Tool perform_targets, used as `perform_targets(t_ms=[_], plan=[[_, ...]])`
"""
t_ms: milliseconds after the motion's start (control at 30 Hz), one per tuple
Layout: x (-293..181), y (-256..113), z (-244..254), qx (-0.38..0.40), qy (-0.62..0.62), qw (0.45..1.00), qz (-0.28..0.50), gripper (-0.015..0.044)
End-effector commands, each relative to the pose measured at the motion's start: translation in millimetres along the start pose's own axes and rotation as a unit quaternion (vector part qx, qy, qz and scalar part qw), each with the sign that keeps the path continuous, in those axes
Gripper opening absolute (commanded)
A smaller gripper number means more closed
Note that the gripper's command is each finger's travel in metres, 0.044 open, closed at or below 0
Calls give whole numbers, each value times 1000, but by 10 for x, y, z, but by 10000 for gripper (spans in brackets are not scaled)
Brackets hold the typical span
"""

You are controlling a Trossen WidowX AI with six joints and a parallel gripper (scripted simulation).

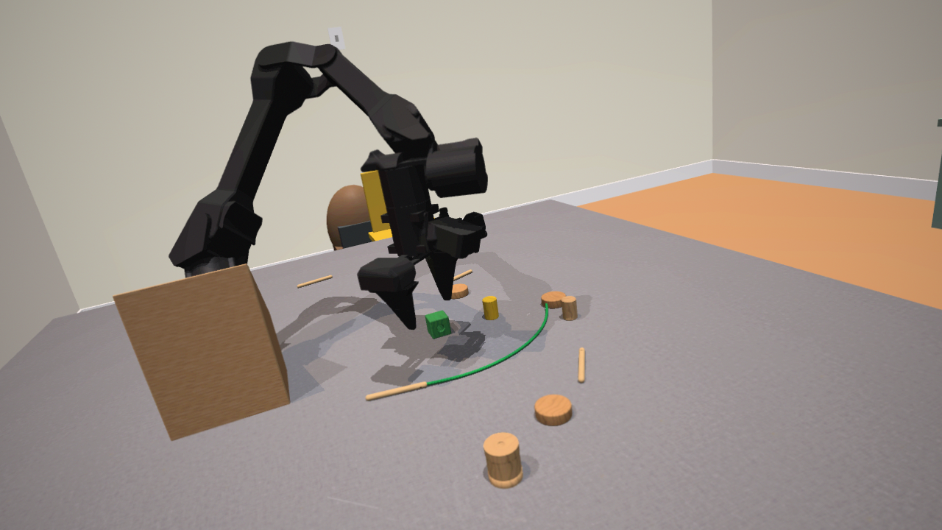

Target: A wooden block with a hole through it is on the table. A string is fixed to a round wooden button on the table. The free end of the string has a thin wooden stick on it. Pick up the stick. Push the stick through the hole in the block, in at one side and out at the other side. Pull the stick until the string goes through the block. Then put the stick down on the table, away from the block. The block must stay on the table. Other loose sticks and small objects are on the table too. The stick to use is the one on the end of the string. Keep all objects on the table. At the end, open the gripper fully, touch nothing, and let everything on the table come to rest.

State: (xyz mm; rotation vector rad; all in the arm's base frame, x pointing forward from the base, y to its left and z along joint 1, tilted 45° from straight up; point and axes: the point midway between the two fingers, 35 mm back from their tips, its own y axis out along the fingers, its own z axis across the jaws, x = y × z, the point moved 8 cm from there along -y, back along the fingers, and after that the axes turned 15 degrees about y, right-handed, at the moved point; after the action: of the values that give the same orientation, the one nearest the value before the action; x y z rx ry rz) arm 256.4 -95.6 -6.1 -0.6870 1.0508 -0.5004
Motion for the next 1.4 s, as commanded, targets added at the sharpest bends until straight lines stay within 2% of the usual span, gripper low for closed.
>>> perform_targets(t_ms=[0,333,800,867,1367], plan=[[197,38,-289,-5,456,890,-1,440],[286,50,-461,-6,709,705,-1,440],[374,72,-670,-9,938,347,0,440],[377,73,-676,-9,943,333,0,440],[377,73,-676,-9,943,333,0,440]])
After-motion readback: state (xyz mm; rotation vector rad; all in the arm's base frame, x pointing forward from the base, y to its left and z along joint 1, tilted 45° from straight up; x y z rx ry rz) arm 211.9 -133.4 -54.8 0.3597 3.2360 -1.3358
